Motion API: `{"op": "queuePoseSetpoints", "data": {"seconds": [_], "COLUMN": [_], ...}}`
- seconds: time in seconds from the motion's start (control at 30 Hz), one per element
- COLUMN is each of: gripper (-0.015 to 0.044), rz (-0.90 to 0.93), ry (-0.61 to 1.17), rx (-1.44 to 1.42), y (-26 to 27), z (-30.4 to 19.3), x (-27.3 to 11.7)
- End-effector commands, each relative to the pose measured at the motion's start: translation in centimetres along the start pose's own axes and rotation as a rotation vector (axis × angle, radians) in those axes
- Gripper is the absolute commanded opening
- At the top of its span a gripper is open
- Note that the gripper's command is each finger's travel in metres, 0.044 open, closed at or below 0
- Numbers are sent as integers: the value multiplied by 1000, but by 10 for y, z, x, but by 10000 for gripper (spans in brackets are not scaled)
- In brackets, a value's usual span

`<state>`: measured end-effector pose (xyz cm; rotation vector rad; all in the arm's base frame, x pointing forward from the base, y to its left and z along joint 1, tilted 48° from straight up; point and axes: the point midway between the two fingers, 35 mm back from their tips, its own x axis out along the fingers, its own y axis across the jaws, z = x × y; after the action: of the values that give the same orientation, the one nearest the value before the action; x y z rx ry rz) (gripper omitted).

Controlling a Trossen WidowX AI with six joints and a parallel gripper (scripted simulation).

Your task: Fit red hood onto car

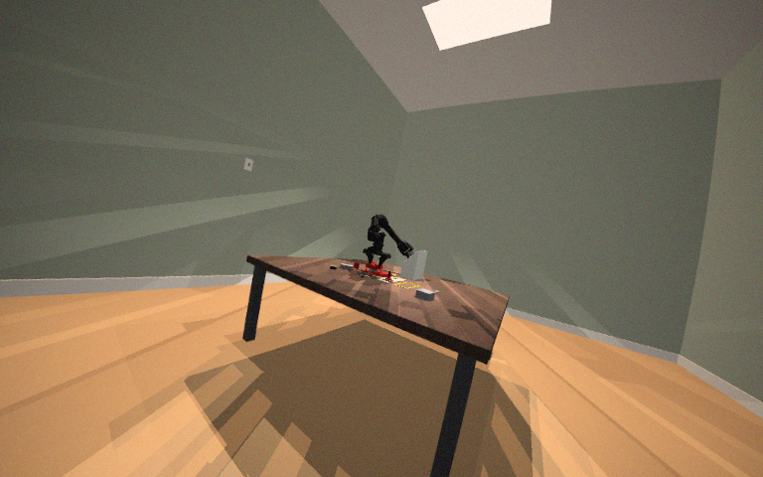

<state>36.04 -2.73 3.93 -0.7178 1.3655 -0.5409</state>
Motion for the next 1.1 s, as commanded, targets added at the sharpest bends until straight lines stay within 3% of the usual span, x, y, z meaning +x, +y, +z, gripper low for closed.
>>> {"op": "queuePoseSetpoints", "data": {"seconds": [0.0, 1.07], "gripper": [0, 0], "rz": [-3, -3], "ry": [-5, -5], "rx": [-9, -9], "y": [0, -1], "z": [0, 0], "x": [1, 4]}}
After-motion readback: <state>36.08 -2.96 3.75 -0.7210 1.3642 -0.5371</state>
